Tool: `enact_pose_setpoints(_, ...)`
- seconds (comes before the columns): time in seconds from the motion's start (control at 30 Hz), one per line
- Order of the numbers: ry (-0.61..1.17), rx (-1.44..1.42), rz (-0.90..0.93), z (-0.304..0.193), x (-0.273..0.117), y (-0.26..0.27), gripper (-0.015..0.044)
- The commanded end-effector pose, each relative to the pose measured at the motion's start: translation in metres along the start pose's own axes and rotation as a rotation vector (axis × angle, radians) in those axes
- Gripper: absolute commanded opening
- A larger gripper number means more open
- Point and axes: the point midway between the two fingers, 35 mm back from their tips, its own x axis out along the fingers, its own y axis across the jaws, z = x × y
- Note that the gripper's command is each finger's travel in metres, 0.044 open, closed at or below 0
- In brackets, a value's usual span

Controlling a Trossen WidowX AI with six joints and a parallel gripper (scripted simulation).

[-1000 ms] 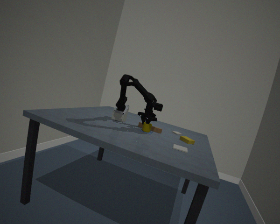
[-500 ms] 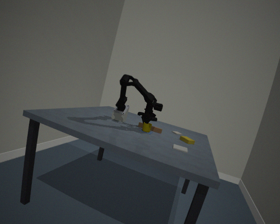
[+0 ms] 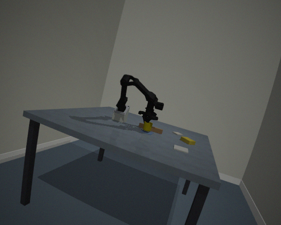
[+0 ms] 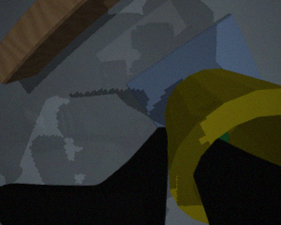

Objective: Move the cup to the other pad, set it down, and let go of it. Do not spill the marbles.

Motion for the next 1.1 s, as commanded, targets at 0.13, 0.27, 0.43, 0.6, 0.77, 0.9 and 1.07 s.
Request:
enact_pose_setpoints(0.13, -0.007, 0.007, -0.004, 0.002, -0.029, -0.002, 0.0000)
enact_pose_setpoints(0.27, -0.005, 0.005, -0.004, 0.002, -0.043, 0.000, 0.0000)
enact_pose_setpoints(0.43, -0.004, 0.004, -0.004, 0.002, -0.052, 0.002, 0.0000)
enact_pose_setpoints(0.6, 0.000, -0.004, -0.004, 0.002, -0.048, 0.002, 0.0000)
enact_pose_setpoints(0.77, 0.000, -0.004, -0.004, 0.002, -0.048, 0.002, 0.0000)
enact_pose_setpoints(0.9, 0.000, -0.004, -0.004, 0.002, -0.048, 0.002, 0.0000)
enact_pose_setpoints(1.07, 0.000, -0.004, -0.004, 0.003, -0.048, 0.002, 0.0000)
